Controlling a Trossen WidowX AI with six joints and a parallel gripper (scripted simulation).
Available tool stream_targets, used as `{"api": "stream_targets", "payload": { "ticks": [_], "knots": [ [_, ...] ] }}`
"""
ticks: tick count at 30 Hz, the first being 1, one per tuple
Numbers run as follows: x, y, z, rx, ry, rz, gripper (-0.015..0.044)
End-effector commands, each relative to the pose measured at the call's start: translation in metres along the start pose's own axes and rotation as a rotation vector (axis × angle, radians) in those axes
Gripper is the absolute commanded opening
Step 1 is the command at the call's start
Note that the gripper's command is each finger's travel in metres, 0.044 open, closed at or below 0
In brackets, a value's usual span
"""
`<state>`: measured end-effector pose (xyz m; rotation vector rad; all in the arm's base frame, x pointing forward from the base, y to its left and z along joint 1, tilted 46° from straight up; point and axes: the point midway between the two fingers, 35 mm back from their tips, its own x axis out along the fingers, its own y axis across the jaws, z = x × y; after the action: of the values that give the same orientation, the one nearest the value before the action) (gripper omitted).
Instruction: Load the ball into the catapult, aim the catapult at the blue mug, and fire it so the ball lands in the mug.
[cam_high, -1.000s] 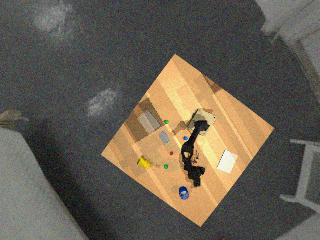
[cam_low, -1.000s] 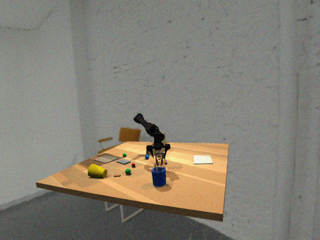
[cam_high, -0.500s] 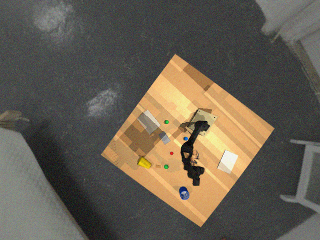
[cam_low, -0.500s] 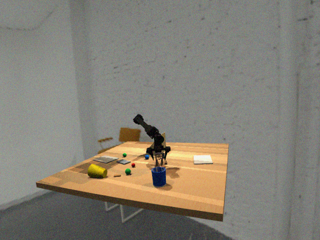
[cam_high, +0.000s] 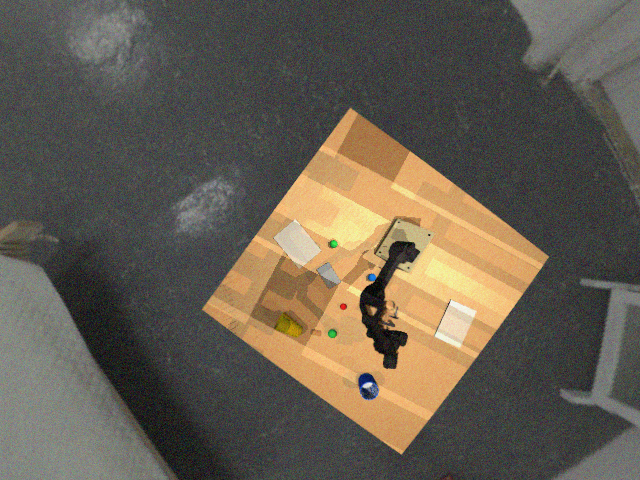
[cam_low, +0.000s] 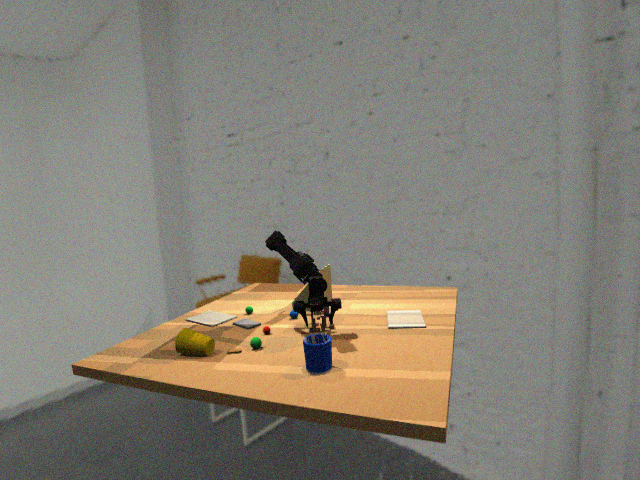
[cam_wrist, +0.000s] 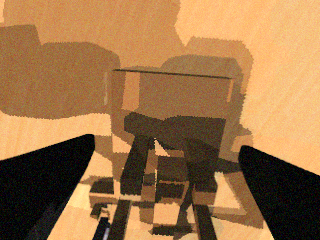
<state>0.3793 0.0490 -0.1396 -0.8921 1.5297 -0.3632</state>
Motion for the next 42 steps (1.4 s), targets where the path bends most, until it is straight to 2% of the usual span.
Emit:
{"api": "stream_targets", "payload": {
  "ticks": [1, 4, 16, 21, 23, 25, 30, 42],
  "knots": [
    [0.008, 0.000, -0.002, -0.006, 0.003, -0.004, 0.0440],
    [0.009, 0.000, -0.002, -0.006, 0.003, -0.004, 0.0440],
    [0.006, 0.000, -0.001, 0.000, 0.002, 0.000, 0.0125],
    [0.006, 0.000, -0.001, 0.000, 0.002, 0.000, 0.0092],
    [-0.005, 0.000, 0.000, 0.000, 0.002, 0.000, 0.0039],
    [-0.033, 0.000, 0.000, 0.000, 0.001, 0.000, 0.0000],
    [-0.045, 0.000, 0.000, 0.000, 0.001, -0.001, 0.0000],
    [-0.027, 0.000, 0.001, -0.006, 0.001, -0.002, 0.0000]
  ]
}}
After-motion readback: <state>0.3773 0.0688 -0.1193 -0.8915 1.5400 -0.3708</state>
